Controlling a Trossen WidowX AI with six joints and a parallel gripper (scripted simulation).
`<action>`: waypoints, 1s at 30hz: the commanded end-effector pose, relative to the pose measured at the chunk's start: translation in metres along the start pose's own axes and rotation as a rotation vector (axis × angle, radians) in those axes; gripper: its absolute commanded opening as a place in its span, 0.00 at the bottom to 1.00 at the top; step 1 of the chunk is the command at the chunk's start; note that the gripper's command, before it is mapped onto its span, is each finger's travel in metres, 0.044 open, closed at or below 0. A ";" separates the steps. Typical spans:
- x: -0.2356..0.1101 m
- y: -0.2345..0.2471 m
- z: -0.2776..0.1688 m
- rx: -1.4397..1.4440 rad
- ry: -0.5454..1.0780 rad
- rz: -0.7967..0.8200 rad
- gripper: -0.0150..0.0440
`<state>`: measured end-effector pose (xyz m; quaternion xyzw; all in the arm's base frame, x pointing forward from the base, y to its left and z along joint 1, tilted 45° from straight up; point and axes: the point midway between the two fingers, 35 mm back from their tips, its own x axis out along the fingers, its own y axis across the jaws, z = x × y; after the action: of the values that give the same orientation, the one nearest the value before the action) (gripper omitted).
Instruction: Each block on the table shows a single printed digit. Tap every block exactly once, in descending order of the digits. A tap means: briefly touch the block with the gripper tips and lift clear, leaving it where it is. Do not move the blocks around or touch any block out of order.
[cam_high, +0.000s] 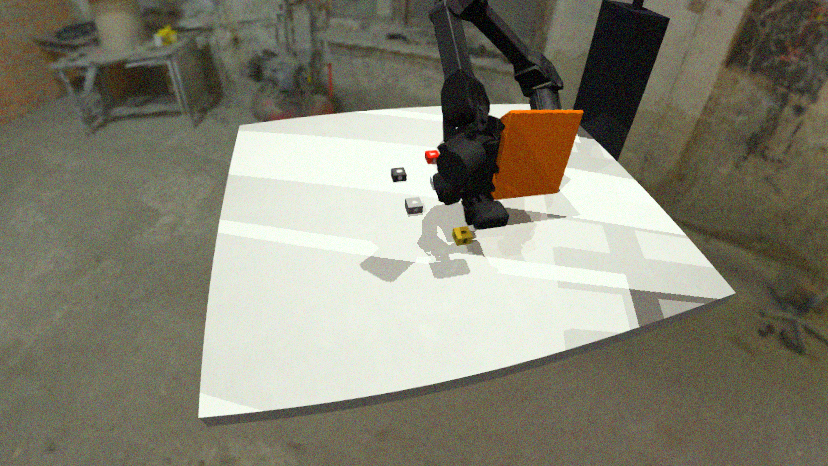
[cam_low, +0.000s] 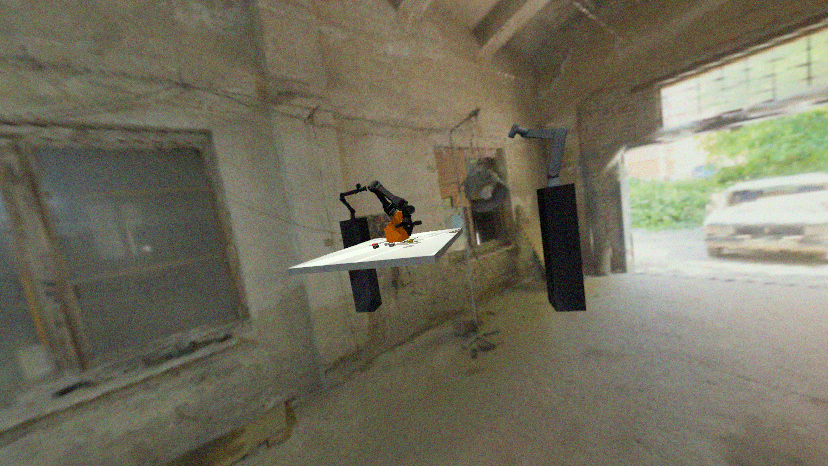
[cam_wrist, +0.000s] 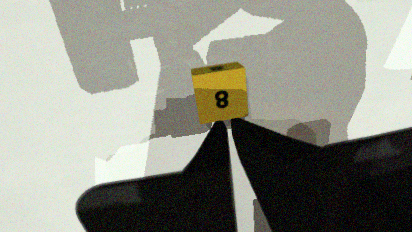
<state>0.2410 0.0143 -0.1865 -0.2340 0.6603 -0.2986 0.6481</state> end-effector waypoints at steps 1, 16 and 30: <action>0.005 0.000 0.000 -0.005 -0.006 -0.003 0.29; 0.029 -0.001 0.000 -0.005 -0.006 -0.004 0.29; -0.003 0.000 0.000 -0.005 -0.006 -0.002 0.29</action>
<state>0.2397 0.0118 -0.1882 -0.2416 0.6588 -0.2955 0.6483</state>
